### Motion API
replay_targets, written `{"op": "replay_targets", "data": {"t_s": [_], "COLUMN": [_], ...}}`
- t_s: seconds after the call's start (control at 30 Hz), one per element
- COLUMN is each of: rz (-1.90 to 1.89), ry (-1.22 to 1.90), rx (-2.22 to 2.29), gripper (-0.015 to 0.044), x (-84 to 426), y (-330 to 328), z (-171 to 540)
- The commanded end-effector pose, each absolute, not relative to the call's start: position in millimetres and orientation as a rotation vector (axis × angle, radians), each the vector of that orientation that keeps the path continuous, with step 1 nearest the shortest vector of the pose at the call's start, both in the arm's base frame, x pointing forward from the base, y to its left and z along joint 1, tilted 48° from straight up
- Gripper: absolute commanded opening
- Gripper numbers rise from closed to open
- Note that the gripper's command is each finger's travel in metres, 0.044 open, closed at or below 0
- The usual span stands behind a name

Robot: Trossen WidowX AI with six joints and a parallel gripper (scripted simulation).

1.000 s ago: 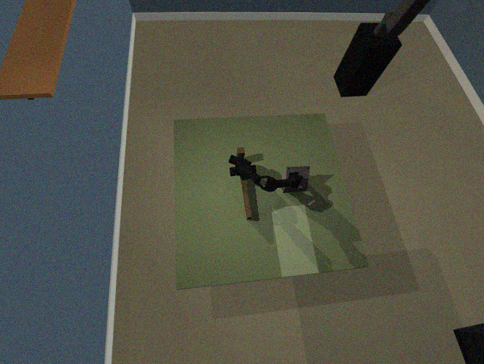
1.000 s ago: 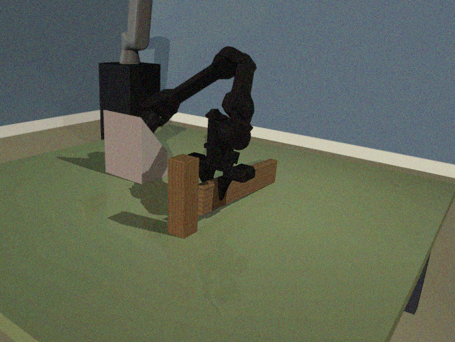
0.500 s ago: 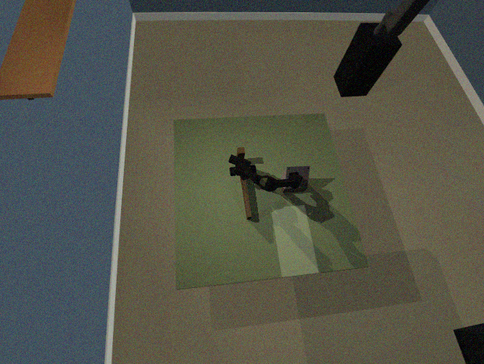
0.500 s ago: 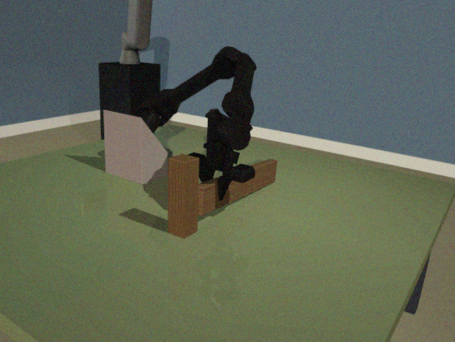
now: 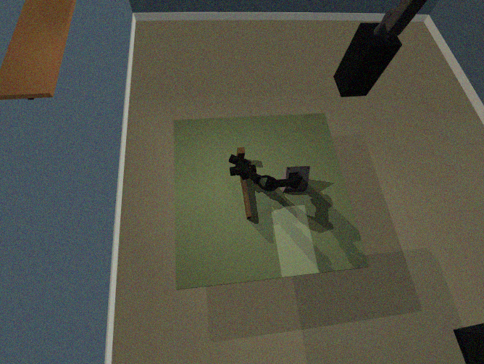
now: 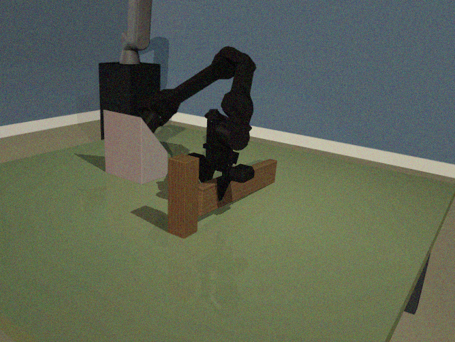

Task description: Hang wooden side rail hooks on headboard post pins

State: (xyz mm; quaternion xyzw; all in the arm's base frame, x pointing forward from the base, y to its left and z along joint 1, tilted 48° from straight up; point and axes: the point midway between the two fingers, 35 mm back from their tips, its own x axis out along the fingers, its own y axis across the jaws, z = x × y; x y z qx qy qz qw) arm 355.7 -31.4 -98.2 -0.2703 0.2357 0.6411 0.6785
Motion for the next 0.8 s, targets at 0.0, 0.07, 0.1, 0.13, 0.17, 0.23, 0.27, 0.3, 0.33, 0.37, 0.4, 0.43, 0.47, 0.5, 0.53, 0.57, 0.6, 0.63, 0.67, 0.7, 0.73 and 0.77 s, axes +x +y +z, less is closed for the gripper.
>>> {"op": "replay_targets", "data": {"t_s": [0.0, 0.07, 0.1, 0.13, 0.17, 0.23, 0.27, 0.3, 0.33, 0.37, 0.4, 0.43, 0.47, 0.5, 0.53, 0.57, 0.6, 0.63, 0.67, 0.7, 0.73, 0.77], "rz": [1.43, 1.43, 1.43, 1.43, 1.43, 1.43, 1.43, 1.43, 1.43, 1.43, 1.43, 1.43, 1.43, 1.43, 1.43, 1.43, 1.43, 1.43, 1.43, 1.43, 1.43, 1.43], "ry": [0.529, 0.529, 0.529, 0.529, 0.529, 0.529, 0.529, 0.529, 0.529, 0.529, 0.529, 0.529, 0.529, 0.529, 0.529, 0.529, 0.529, 0.529, 0.529, 0.529, 0.529, 0.529], "rx": [-0.615, -0.615, -0.615, -0.615, -0.615, -0.615, -0.615, -0.615, -0.615, -0.615, -0.615, -0.615, -0.615, -0.615, -0.615, -0.615, -0.615, -0.615, -0.615, -0.615, -0.615, -0.615], "gripper": [0.0, 0.0, 0.0, 0.0, 0.0, 0.0, 0.0, 0.0, 0.0, 0.0, 0.0, 0.0, 0.0, 0.0, 0.0, 0.0, 0.0, 0.0, 0.0, 0.0, 0.0, 0.0], "x": [356.7, 356.9, 357.0, 357.0, 357.1, 357.2, 357.3, 357.3, 357.4, 357.4, 357.5, 357.4, 357.3, 357.2, 357.1, 357.0, 356.9, 356.8, 356.7, 356.6, 356.6, 356.6], "y": [-37.0, -37.2, -37.3, -37.4, -37.5, -37.8, -37.9, -38.0, -38.1, -38.2, -38.3, -38.3, -38.4, -38.4, -38.4, -38.4, -38.3, -38.3, -38.3, -38.4, -38.4, -38.5], "z": [-98.1, -98.1, -98.1, -98.1, -98.1, -98.1, -98.1, -98.2, -98.2, -98.2, -98.3, -98.4, -98.5, -98.6, -98.8, -98.9, -99.1, -99.2, -99.4, -99.5, -99.6, -99.7]}}
